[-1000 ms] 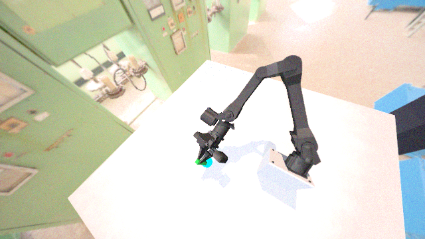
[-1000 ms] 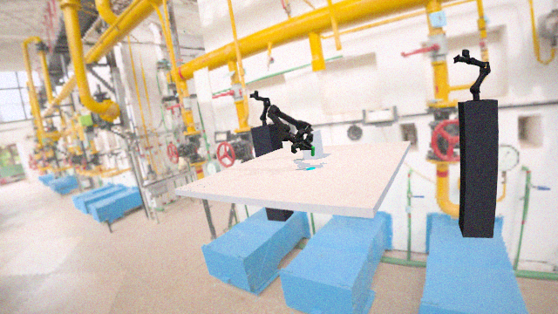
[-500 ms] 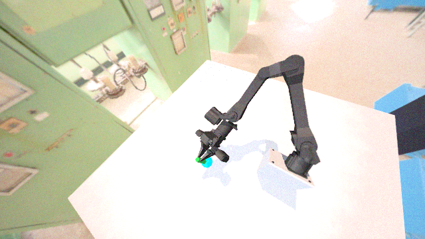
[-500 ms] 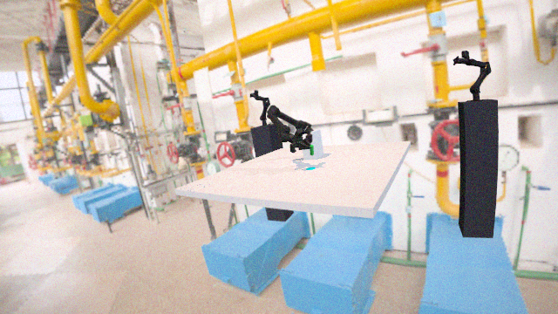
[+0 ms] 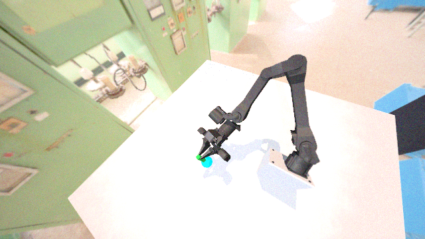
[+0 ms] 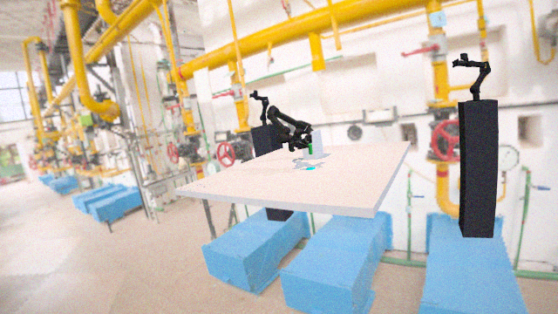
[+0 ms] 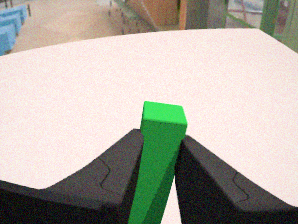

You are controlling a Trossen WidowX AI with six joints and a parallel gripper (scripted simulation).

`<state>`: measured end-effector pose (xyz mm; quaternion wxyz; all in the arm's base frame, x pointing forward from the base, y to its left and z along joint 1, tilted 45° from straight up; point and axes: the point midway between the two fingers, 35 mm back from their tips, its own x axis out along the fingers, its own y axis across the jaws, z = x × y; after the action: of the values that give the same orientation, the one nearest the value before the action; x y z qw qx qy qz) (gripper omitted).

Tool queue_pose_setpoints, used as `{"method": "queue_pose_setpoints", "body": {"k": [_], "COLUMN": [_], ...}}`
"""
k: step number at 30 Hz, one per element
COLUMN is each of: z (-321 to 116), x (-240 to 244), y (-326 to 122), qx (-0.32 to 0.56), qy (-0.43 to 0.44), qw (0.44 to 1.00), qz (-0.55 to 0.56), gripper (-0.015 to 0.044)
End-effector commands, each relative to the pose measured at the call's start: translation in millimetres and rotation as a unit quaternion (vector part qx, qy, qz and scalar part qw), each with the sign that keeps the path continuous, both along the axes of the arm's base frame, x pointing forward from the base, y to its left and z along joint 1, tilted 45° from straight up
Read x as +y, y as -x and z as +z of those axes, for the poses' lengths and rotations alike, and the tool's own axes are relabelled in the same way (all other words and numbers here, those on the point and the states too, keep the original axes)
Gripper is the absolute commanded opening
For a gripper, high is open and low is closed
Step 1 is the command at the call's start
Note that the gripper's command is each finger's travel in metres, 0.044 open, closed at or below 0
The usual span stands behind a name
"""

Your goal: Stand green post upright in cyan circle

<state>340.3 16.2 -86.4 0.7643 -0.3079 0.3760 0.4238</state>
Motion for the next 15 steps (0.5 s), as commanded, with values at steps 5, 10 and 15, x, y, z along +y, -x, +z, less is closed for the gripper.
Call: {"method": "queue_pose_setpoints", "body": {"k": [5, 10, 15], "z": [5.8, 9.7, 13.9], "x": [0.2, -0.5, -1.2], "y": [3.6, 4.6, 5.8], "qx": [-0.026, -0.044, -0.061], "qy": [-0.016, -0.024, -0.031], "qw": [0.999, 0.999, 0.997], "qz": [0.012, 0.018, 0.025], "gripper": [0.0023, 0.0023, 0.0023]}}
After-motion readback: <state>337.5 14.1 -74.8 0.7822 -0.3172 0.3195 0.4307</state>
